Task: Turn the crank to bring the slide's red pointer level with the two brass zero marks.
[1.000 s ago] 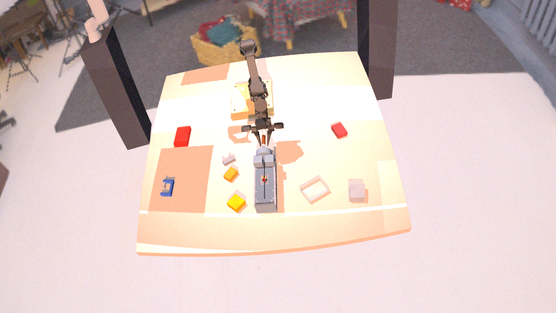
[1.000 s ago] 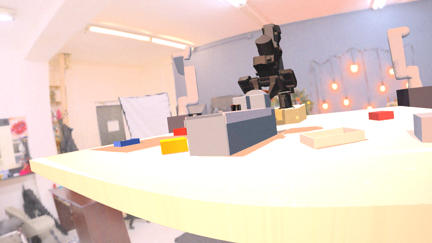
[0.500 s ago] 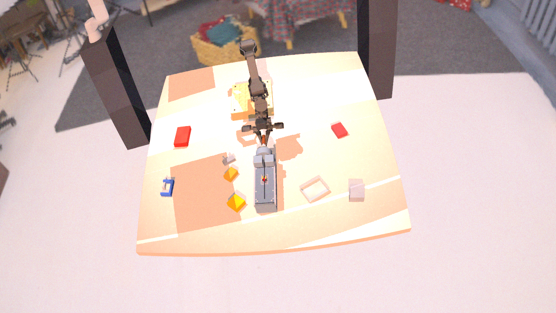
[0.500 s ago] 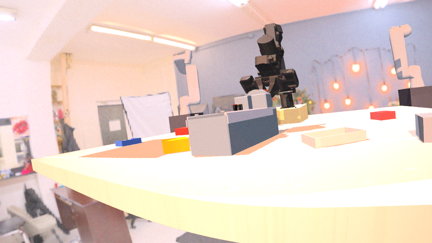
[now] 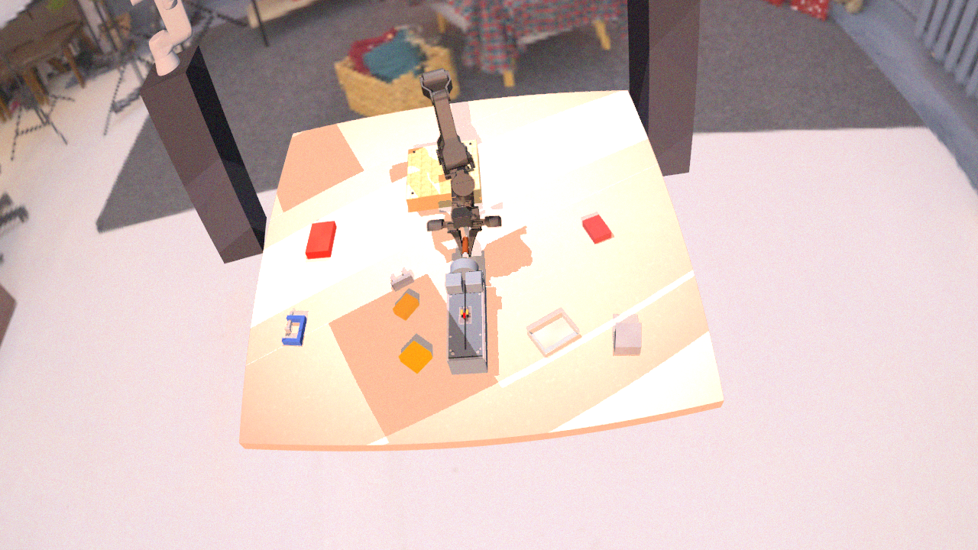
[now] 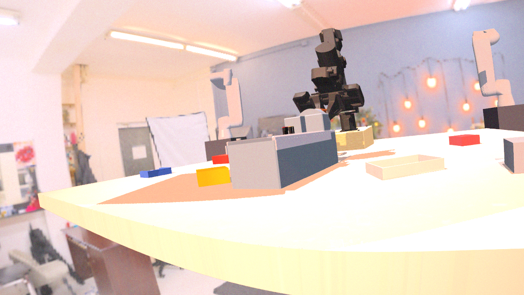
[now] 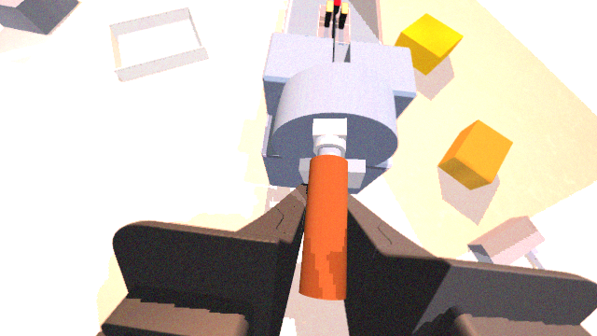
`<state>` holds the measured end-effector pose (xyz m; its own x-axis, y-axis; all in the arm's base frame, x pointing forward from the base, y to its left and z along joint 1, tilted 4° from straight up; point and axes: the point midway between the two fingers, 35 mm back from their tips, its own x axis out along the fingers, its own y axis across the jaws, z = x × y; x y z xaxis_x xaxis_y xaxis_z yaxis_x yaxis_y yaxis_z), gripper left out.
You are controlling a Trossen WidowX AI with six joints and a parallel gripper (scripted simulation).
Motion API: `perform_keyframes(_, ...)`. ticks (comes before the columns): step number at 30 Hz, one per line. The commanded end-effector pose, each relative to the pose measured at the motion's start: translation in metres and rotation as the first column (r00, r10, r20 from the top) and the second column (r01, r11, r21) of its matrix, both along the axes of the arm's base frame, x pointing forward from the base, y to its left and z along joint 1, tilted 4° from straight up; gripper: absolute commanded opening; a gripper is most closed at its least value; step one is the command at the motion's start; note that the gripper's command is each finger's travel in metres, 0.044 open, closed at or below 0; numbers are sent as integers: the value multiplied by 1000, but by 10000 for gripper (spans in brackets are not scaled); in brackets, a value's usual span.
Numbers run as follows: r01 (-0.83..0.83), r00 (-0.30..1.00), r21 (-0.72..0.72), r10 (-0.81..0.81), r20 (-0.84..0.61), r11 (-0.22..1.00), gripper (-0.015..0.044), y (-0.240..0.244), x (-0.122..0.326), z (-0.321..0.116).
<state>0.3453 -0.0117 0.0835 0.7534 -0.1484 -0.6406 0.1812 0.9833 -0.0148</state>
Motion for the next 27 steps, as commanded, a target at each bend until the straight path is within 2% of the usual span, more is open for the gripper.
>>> perform_keyframes(1,-24,1000,12,24,-1,1000,0,9,2,-2)
perform_keyframes(27,-24,1000,13,24,-1,1000,0,22,5,-17)
